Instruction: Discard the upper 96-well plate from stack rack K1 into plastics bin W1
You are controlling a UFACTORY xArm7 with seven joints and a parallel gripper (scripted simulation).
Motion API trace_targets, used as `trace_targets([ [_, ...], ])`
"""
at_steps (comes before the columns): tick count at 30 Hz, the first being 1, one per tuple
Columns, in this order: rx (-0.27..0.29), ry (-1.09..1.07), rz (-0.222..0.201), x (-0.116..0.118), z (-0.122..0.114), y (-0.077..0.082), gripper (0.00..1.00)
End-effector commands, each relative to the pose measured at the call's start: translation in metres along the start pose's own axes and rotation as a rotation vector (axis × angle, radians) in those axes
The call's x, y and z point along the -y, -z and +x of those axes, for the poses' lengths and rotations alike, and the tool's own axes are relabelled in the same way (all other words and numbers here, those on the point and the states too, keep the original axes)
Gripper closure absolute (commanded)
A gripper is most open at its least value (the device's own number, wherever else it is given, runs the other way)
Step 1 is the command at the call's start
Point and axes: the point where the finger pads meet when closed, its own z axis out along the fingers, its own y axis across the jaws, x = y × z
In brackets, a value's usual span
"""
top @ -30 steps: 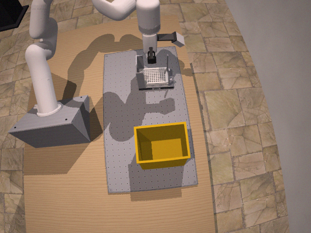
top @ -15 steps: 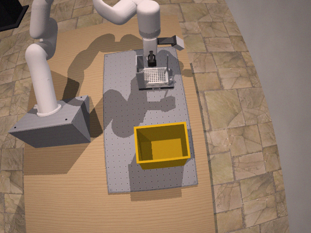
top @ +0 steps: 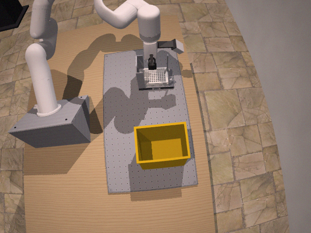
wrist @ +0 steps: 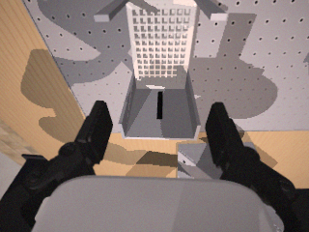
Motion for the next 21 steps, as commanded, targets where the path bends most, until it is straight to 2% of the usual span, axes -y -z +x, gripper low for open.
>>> trace_targets([
  [1, -0.006, 0.0, -0.001, -0.001, 0.001, -0.003, 0.0],
  [21, -0.006, 0.0, -0.001, -0.001, 0.001, -0.033, 0.0],
])
